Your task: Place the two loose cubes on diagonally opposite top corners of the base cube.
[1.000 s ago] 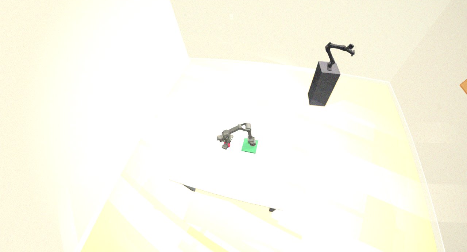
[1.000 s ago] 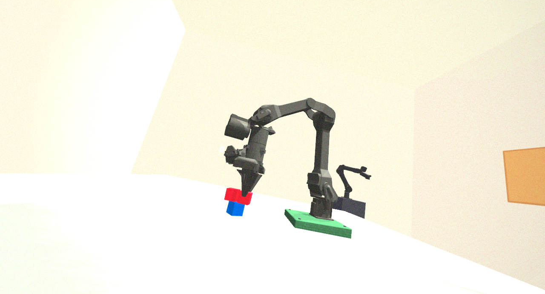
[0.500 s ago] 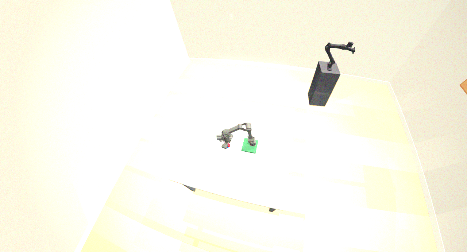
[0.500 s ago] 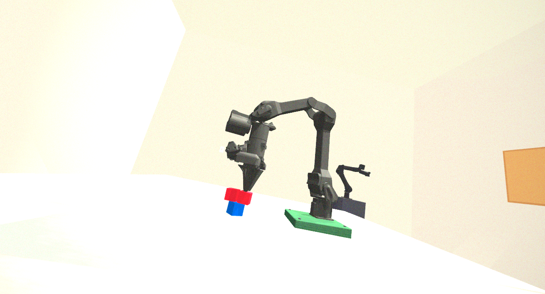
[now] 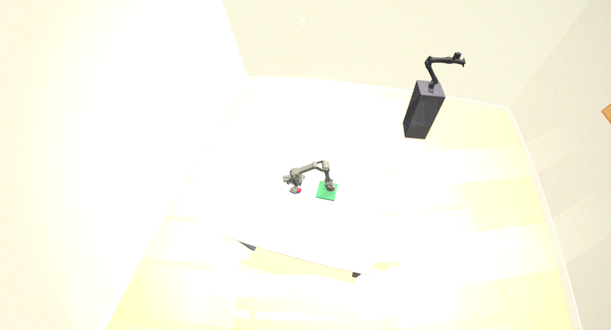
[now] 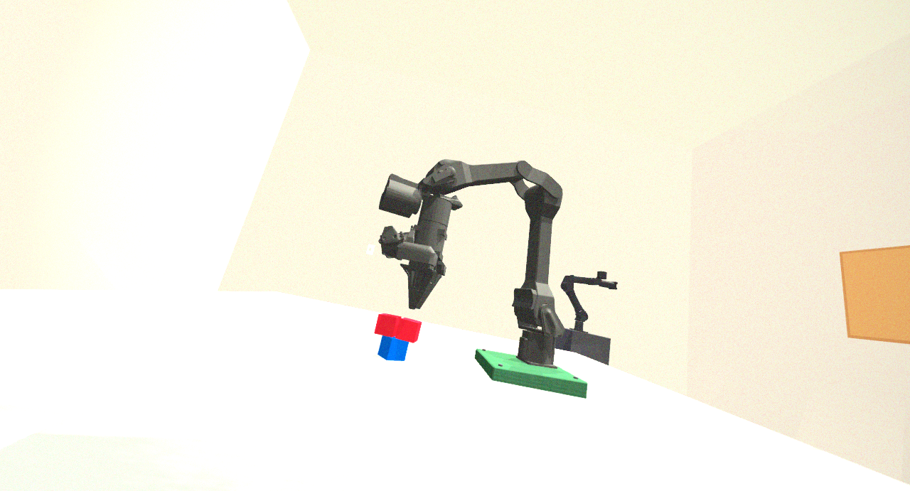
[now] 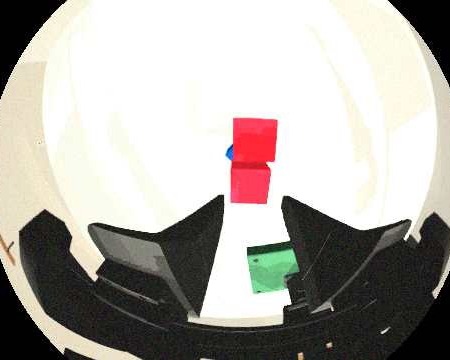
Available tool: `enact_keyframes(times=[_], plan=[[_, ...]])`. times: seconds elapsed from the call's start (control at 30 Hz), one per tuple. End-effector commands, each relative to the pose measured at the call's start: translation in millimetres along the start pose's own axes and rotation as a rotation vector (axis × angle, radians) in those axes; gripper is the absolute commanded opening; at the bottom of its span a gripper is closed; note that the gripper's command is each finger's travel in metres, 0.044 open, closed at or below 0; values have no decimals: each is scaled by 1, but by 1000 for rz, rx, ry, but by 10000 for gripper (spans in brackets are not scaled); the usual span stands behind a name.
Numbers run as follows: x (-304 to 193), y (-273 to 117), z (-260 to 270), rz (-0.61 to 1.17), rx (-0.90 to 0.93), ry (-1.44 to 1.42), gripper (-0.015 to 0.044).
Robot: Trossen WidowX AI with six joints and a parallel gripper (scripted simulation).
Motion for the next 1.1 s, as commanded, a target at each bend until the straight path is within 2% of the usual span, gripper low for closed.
enact_keyframes(times=[0.0, 0.77, 1.0, 1.07], plan=[[0, -8, 0, -8, 7, 1, 205], [0, -31, 0, -8, 7, 1, 205], [0, -38, 0, -4, 4, -1, 389], [0, -39, 0, -4, 4, -1, 400]])
Point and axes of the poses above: the point midway between the two fingers, 35 mm back from their tips, its own y axis out along the fingers, its own z axis across the jaws, x = y × z, the point moved 6 cm from there along -y, back along the fingers, and after that the axes turned 13 degrees about y, right-handed, at the moved point
